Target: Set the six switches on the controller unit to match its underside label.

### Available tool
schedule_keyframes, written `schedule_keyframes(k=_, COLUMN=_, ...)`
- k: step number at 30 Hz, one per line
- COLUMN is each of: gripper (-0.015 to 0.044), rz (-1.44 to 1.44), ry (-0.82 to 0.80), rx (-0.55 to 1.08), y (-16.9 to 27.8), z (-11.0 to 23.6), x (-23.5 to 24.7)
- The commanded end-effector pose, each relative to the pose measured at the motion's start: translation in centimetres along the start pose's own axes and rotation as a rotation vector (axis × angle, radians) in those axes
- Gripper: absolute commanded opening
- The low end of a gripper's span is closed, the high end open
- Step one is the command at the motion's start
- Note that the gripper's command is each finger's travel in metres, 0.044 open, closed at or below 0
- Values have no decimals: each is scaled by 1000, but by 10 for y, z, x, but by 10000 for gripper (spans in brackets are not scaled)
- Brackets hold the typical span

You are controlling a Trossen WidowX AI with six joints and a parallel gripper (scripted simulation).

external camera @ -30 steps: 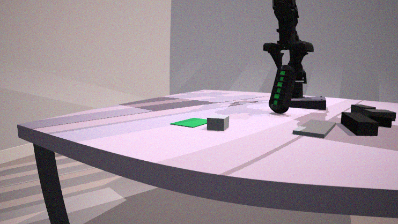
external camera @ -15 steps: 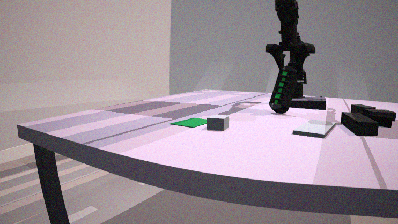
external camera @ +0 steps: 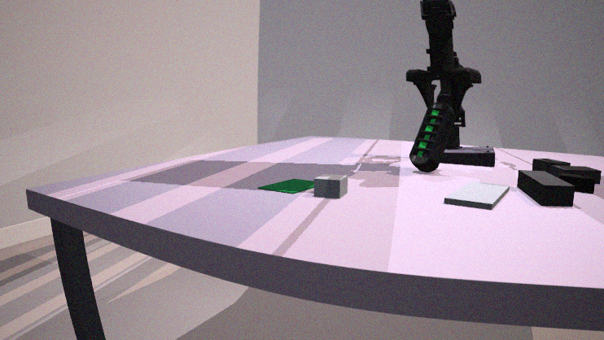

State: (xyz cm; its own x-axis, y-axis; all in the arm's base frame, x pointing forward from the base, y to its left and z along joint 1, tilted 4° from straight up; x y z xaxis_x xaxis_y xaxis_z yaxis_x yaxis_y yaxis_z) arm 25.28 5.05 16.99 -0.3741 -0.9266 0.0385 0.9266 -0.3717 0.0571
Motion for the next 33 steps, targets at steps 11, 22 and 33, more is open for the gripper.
schedule_keyframes(k=11, gripper=338, rz=-3, ry=-10, rx=-21, y=-12, z=-13, x=0)
schedule_keyframes(k=22, gripper=338, rz=-3, ry=-10, rx=-22, y=-19, z=-18, x=0)
schedule_keyframes(k=33, gripper=338, rz=-3, ry=-10, rx=-22, y=-26, z=-22, x=0)
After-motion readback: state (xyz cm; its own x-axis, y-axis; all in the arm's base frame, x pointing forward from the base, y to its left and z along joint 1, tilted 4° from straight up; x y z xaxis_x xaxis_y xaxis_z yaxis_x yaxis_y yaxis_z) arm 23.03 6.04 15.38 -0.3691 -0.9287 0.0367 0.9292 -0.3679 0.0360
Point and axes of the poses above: the point midway between the two fingers, 35 mm back from their tips, its own z axis back along the fingers, its own x axis across the jaws, y = z × x, the point moved 4 cm from there along z, back along the fingers, and after that the axes turned 1 degree about z, right-handed, at the moved point
